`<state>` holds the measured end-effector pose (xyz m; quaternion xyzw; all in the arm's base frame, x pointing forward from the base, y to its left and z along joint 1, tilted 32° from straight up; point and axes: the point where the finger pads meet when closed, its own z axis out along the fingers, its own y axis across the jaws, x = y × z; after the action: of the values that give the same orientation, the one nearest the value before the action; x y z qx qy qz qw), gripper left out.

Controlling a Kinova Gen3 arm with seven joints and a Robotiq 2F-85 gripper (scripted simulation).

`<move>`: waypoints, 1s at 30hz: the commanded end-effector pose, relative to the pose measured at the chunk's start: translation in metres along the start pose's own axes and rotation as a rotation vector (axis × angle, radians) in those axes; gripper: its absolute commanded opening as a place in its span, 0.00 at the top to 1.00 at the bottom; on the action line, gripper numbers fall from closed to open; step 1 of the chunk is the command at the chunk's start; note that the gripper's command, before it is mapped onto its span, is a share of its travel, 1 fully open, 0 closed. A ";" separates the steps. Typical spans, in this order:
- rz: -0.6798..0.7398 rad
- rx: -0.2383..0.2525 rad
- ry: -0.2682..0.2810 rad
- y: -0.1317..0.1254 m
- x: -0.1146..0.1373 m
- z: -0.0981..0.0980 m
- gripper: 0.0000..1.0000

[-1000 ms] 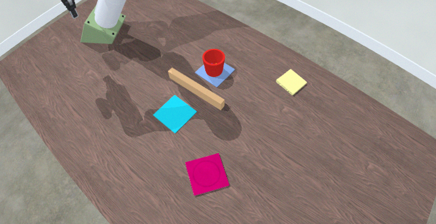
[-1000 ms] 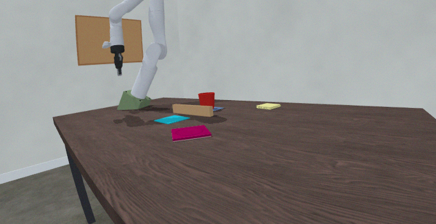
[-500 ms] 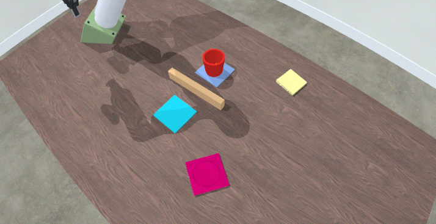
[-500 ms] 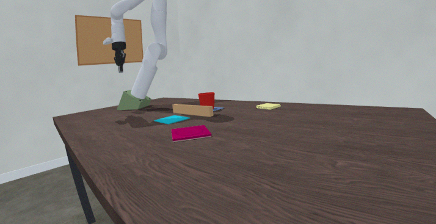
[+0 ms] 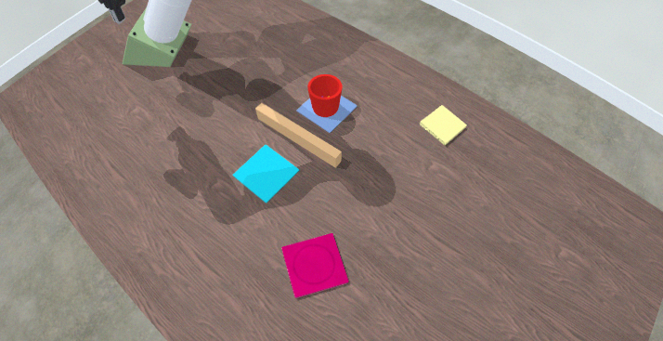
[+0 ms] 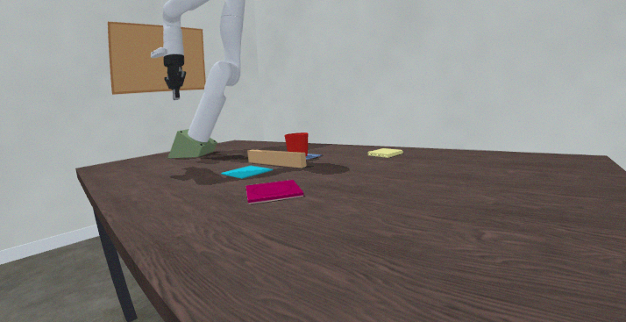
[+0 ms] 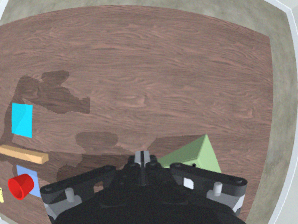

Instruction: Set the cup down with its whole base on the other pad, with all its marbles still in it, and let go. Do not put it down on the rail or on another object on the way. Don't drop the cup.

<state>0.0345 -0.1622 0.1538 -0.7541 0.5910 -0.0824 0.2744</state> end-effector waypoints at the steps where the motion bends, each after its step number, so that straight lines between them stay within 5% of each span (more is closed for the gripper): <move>1: -0.002 0.002 0.006 -0.001 0.001 -0.002 1.00; 30: -0.091 -0.002 0.013 -0.016 0.001 -0.010 1.00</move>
<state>0.0433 -0.1626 0.1677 -0.7794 0.5589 -0.0960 0.2663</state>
